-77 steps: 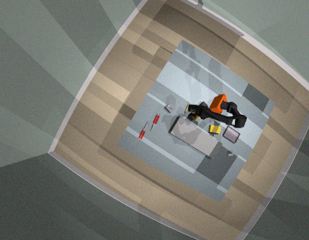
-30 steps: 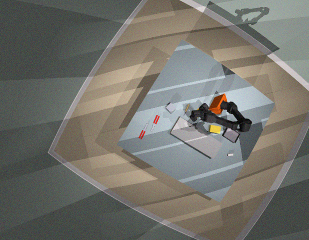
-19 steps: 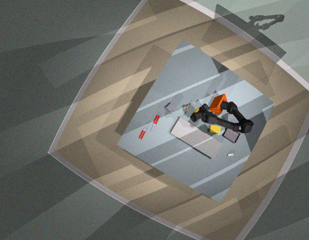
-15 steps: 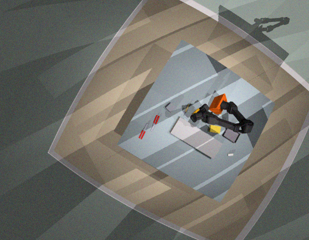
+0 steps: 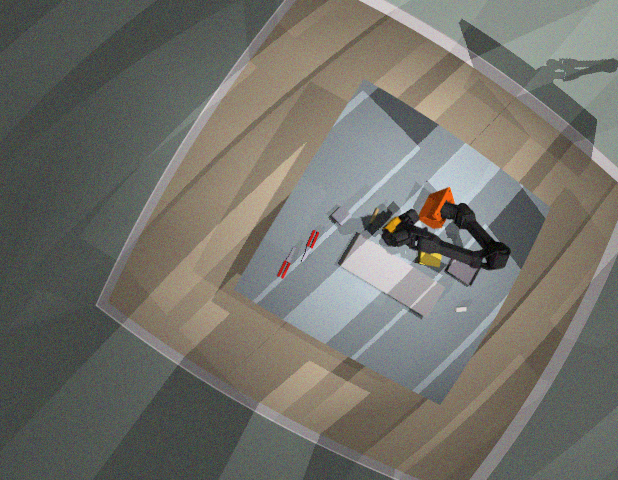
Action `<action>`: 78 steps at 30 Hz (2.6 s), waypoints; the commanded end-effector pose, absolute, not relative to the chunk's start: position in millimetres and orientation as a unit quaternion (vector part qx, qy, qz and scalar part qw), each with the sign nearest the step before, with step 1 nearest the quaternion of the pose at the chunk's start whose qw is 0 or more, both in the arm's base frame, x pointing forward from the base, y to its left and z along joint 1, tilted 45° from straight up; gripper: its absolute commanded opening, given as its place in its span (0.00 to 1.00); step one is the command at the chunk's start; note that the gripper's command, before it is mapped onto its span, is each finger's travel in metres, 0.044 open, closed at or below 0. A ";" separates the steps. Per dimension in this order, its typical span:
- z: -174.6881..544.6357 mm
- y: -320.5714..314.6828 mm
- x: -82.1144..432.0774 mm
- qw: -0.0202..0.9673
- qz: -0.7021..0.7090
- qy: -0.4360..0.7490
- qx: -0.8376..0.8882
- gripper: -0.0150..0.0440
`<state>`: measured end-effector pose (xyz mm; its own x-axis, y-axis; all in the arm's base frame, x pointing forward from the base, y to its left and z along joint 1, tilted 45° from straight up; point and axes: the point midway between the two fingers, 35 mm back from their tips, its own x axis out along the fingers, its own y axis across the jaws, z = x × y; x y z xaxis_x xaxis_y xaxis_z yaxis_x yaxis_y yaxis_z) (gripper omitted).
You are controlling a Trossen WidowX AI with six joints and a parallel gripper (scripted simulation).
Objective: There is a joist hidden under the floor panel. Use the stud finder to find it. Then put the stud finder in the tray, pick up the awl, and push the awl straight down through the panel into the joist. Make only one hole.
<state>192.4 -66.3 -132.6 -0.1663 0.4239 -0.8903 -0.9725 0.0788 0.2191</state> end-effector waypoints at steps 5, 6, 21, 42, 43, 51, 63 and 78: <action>-129.2 -68.5 195.3 0.562 0.593 0.479 -0.322 0.25; -129.2 -68.3 195.3 0.561 0.592 0.480 -0.323 0.25; -128.8 -64.9 195.4 0.534 0.575 0.510 -0.353 0.25; -128.4 -60.9 195.7 0.500 0.552 0.544 -0.388 0.25; -128.4 -60.7 195.7 0.498 0.550 0.546 -0.389 0.25; -128.2 -59.0 195.8 0.483 0.539 0.559 -0.404 0.25; -128.0 -57.0 196.0 0.466 0.525 0.574 -0.421 0.25; -128.5 -54.0 195.7 0.437 0.505 0.597 -0.444 0.25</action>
